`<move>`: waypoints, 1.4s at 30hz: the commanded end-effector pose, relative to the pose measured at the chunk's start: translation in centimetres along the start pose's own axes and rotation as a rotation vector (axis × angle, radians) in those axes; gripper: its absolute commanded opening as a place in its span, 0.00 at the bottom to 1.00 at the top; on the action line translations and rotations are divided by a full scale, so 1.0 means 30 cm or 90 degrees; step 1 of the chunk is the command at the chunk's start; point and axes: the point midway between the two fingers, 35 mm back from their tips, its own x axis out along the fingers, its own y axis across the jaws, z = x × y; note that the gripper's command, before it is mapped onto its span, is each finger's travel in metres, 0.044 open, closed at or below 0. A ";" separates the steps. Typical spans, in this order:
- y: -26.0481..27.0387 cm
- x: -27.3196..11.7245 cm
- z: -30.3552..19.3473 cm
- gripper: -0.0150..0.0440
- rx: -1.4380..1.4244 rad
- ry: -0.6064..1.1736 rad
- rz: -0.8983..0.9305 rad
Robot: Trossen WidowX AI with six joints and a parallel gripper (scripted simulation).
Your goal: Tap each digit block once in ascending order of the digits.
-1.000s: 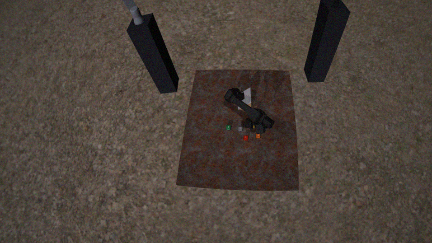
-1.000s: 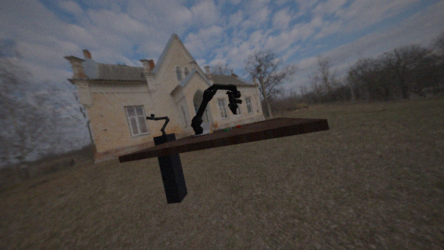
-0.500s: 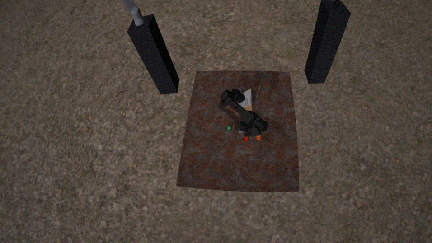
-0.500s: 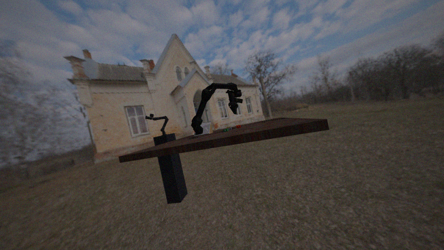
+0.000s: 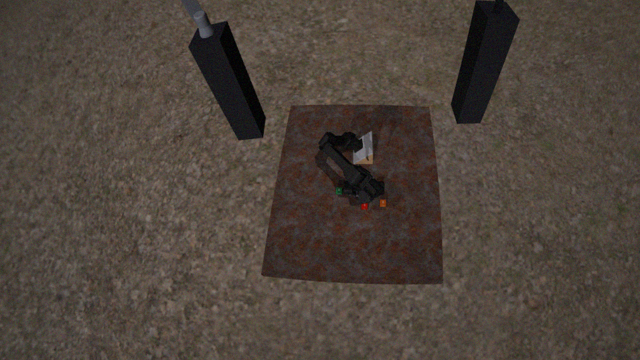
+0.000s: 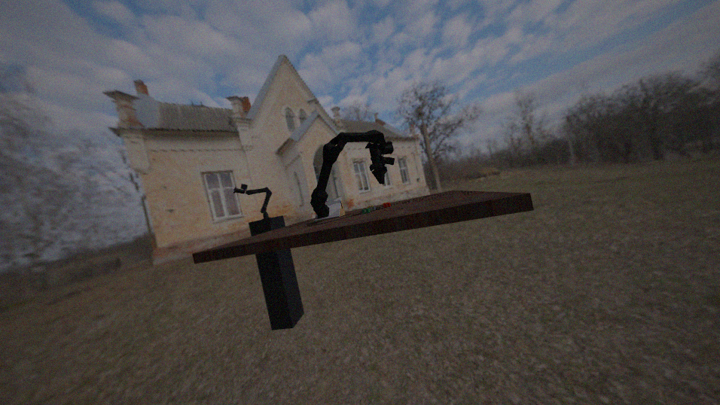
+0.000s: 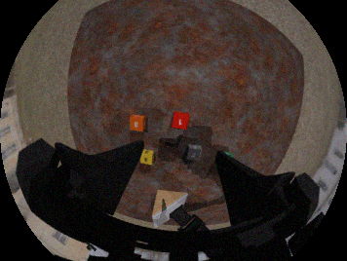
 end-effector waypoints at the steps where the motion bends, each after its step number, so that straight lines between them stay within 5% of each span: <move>1: -0.004 0.002 -0.001 0.93 -0.004 -0.001 -0.003; 12: -0.012 0.001 -0.004 0.93 -0.004 -0.001 -0.003; 23: -0.414 -0.003 -0.222 0.93 -0.007 0.002 -0.006; 29: -0.435 0.001 -0.241 0.93 -0.007 0.002 -0.007; 37: -0.440 0.262 -0.240 0.58 -0.006 0.001 -0.008; 42: -0.440 0.269 -0.241 0.35 -0.006 0.001 -0.008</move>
